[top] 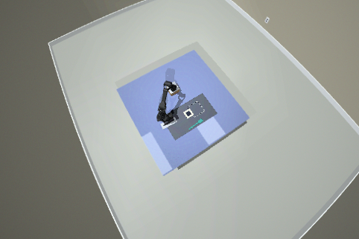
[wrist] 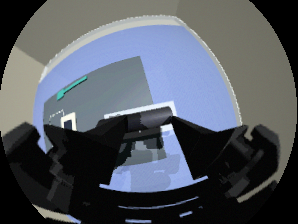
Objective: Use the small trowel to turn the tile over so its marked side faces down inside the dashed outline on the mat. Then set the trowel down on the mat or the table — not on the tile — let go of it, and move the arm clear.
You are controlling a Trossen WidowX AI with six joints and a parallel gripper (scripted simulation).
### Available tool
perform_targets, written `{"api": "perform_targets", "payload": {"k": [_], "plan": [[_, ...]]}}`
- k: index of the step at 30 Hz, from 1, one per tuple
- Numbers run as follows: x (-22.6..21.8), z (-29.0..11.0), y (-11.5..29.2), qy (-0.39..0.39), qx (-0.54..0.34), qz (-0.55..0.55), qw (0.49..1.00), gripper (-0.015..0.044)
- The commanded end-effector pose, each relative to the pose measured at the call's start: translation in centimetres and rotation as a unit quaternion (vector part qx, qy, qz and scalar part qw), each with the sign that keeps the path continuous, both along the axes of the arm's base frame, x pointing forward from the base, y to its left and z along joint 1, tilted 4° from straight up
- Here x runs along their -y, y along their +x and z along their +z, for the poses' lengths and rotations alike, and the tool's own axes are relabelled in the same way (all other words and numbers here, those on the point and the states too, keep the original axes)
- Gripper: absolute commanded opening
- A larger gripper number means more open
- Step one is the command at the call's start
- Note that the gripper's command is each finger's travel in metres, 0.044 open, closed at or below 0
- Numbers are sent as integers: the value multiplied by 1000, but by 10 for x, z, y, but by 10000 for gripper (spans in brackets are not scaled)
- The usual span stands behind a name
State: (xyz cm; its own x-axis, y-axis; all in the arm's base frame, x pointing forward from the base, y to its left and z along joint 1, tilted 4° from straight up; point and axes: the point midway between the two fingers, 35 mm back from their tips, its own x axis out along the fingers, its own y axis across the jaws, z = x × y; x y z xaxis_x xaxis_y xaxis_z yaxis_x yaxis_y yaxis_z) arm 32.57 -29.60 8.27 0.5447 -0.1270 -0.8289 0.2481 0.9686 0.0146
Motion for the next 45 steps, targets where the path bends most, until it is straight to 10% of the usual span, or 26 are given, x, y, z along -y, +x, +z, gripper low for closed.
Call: {"api": "perform_targets", "payload": {"k": [1,45], "plan": [[-4,-3,-2,40,27,-53,997,300],[-44,-22,-26,431,194,-433,767,300]]}}
